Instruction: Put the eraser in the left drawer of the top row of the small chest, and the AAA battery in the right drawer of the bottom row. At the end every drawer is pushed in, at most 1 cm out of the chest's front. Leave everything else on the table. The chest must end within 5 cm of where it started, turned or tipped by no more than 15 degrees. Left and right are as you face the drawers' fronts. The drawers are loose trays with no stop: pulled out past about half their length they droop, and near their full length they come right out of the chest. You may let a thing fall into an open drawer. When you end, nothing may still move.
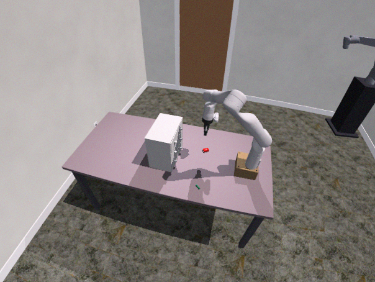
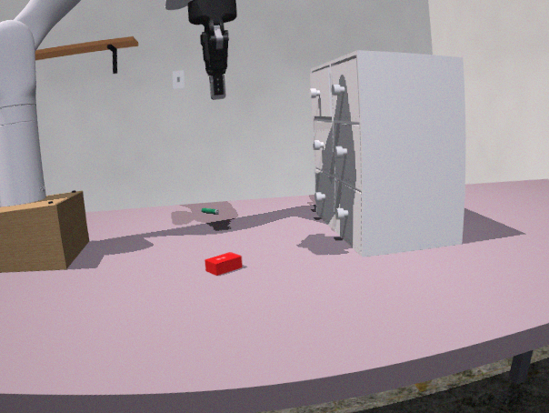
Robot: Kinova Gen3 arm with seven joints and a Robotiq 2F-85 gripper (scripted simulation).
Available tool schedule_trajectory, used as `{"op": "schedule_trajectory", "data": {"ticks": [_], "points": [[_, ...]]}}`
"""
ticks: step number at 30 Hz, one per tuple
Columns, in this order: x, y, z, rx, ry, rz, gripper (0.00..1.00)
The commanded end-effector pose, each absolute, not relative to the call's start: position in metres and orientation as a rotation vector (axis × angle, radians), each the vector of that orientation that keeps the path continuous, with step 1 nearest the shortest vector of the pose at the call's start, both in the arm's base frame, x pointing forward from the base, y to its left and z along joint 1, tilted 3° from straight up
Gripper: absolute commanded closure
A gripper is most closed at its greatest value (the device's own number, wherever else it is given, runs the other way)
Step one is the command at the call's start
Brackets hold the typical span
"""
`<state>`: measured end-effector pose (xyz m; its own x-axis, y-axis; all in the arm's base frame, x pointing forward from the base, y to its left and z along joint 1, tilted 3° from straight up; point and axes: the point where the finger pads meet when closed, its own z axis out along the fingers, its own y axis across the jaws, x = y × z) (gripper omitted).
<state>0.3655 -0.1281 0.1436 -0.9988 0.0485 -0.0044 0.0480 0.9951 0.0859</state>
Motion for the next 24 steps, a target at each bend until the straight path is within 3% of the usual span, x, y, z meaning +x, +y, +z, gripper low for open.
{"op": "schedule_trajectory", "data": {"ticks": [1, 24], "points": [[0.363, -0.129, 0.137, 0.107, 3.149, 0.120, 1.00], [0.359, -0.132, 0.125, 0.241, 3.169, 0.078, 1.00]]}}
